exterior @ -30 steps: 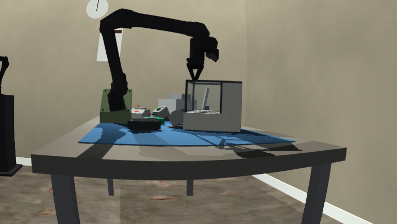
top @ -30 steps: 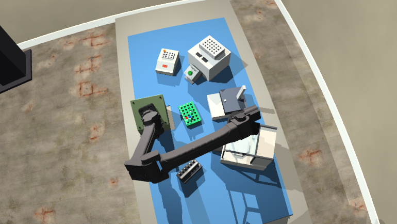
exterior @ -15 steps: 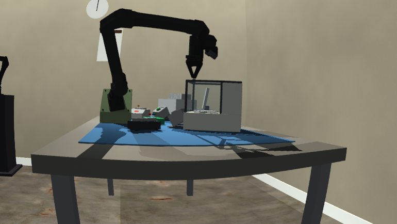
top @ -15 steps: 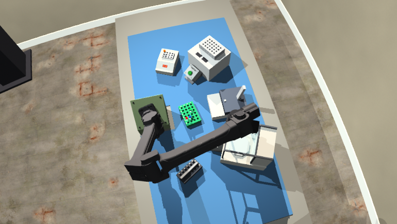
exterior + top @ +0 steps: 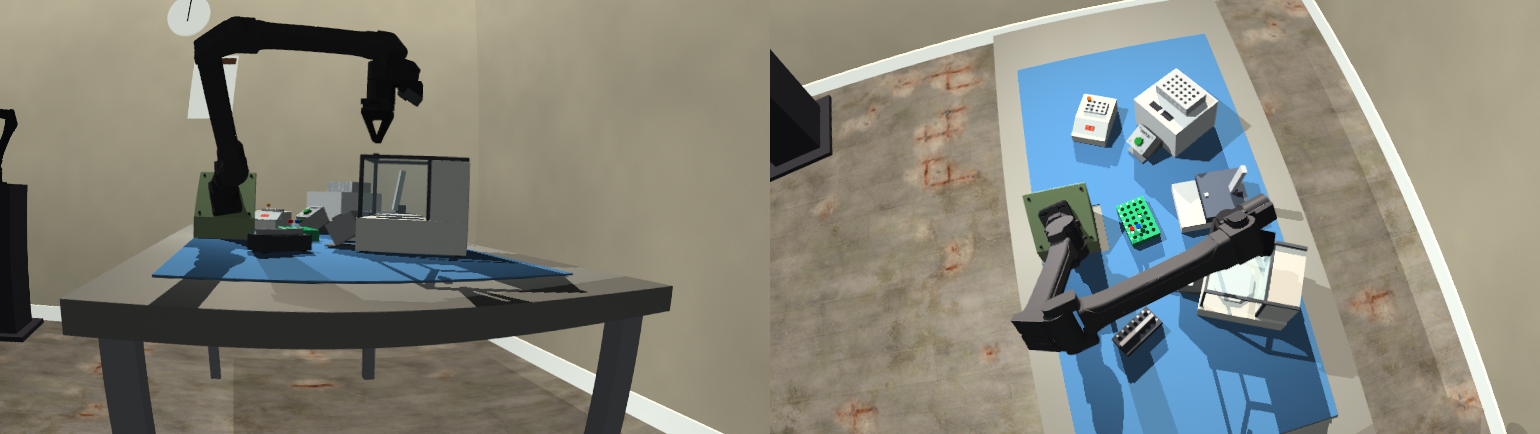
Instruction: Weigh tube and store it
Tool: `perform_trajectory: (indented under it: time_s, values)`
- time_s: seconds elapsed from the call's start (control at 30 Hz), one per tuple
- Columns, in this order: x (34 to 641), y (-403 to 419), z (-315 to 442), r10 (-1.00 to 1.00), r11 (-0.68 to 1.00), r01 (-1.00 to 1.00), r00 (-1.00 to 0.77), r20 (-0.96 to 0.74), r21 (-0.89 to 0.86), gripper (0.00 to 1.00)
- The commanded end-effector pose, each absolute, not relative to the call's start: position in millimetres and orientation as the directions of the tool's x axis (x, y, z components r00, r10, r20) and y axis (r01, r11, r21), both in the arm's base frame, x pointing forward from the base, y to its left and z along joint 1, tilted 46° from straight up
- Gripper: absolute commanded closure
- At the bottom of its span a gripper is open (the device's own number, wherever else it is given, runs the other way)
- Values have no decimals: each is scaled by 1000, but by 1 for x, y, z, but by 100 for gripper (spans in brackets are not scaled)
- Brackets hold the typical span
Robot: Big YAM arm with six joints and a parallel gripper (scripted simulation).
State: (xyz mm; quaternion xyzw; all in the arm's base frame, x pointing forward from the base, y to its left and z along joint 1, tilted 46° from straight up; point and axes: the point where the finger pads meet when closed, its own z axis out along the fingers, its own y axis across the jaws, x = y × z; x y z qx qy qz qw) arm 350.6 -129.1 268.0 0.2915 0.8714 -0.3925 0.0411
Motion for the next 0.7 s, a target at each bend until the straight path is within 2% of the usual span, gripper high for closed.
perform_trajectory:
  time_s: [0.0, 0.67]
  values:
    - [353, -133, 265, 474, 524, 539, -828, -300, -659, 100]
    - [357, -129, 275, 470, 526, 551, -823, -319, -648, 100]
